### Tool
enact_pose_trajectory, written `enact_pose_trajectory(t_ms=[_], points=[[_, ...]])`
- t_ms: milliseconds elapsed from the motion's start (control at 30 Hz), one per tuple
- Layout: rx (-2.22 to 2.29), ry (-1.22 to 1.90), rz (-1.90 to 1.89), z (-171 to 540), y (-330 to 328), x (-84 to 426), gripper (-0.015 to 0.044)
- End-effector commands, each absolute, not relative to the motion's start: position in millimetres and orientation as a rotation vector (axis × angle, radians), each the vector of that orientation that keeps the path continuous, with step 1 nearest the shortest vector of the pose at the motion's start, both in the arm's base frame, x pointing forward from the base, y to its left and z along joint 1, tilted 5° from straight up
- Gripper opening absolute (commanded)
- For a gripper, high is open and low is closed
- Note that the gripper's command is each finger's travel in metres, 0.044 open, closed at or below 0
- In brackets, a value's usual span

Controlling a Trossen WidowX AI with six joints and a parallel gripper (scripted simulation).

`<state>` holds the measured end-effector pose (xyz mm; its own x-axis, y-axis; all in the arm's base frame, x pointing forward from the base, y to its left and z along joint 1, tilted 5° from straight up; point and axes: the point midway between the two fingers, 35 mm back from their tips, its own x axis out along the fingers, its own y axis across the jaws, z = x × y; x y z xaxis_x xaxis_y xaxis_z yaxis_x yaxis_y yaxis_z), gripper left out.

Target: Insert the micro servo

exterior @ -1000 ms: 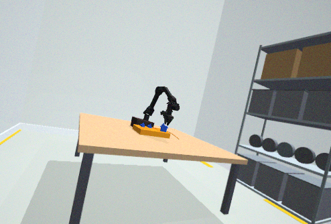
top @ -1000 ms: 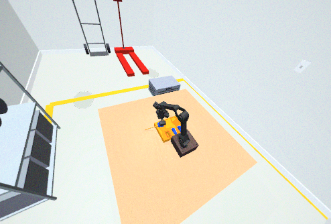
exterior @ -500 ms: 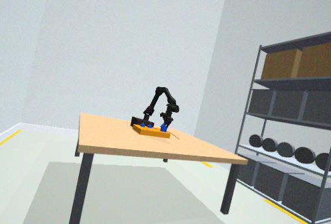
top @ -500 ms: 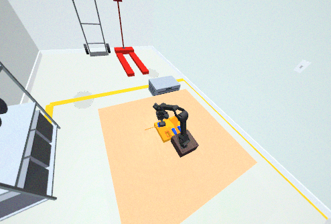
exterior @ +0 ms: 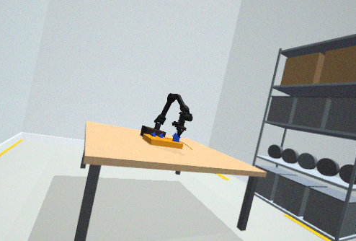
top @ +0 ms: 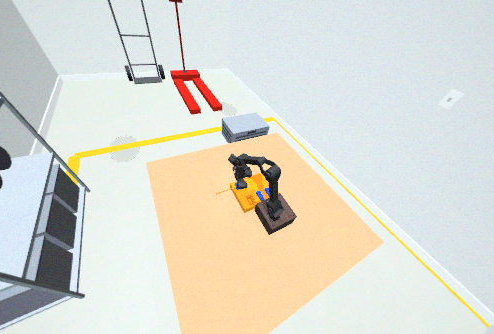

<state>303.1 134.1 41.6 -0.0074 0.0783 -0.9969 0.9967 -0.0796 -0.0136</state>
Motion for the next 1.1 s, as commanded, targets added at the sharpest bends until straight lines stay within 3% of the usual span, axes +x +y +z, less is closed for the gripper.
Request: enact_pose_trajectory(t_ms=[0,67,1067], points=[[1.325,1.239,-1.242,44,135,303,0.0039],[1.325,1.239,-1.242,50,134,303,0.0000],[1.324,1.239,-1.243,70,123,286,0.0000]])
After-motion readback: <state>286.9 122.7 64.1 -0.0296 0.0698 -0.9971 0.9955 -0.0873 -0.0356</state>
